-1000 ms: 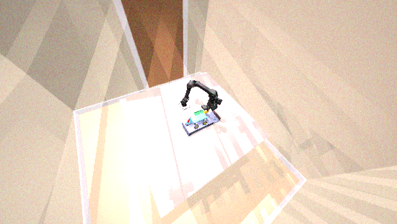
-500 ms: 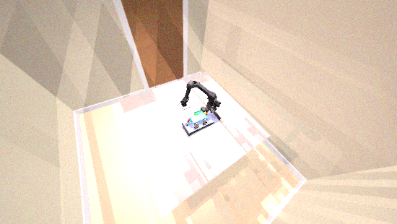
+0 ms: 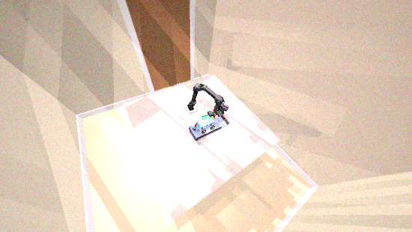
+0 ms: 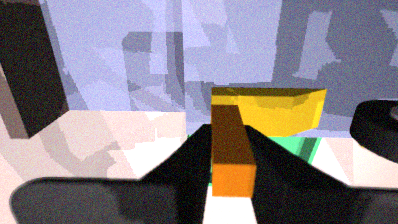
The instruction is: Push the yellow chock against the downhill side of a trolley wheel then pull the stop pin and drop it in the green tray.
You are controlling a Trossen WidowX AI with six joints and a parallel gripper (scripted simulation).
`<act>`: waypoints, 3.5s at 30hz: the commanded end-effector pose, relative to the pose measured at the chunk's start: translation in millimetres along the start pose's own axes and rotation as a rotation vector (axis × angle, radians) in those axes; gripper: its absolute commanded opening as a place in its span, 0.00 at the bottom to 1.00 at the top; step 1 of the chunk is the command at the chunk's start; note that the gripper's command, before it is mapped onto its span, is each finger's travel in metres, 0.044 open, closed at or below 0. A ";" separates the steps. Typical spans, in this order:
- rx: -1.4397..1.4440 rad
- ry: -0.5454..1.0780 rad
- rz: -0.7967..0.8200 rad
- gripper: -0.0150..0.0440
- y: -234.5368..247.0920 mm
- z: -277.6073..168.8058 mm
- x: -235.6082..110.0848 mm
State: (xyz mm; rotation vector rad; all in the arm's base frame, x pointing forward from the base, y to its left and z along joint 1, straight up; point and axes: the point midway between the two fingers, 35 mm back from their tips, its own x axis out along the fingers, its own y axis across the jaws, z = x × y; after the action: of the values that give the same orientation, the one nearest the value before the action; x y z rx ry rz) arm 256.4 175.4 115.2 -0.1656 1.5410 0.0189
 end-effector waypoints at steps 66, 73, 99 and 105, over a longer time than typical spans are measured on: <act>0.010 -0.118 0.030 0.58 -34.2 21.8 -77.0; -0.202 -0.117 -0.017 0.58 -61.1 31.5 -77.5; -1.151 0.038 -0.172 0.58 -186.7 44.6 -80.3; -1.369 0.101 -0.179 0.58 -215.8 40.6 -81.2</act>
State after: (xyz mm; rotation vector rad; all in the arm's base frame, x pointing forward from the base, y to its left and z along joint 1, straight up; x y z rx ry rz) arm 318.9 -13.2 213.6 -1.3077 1.3759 0.8738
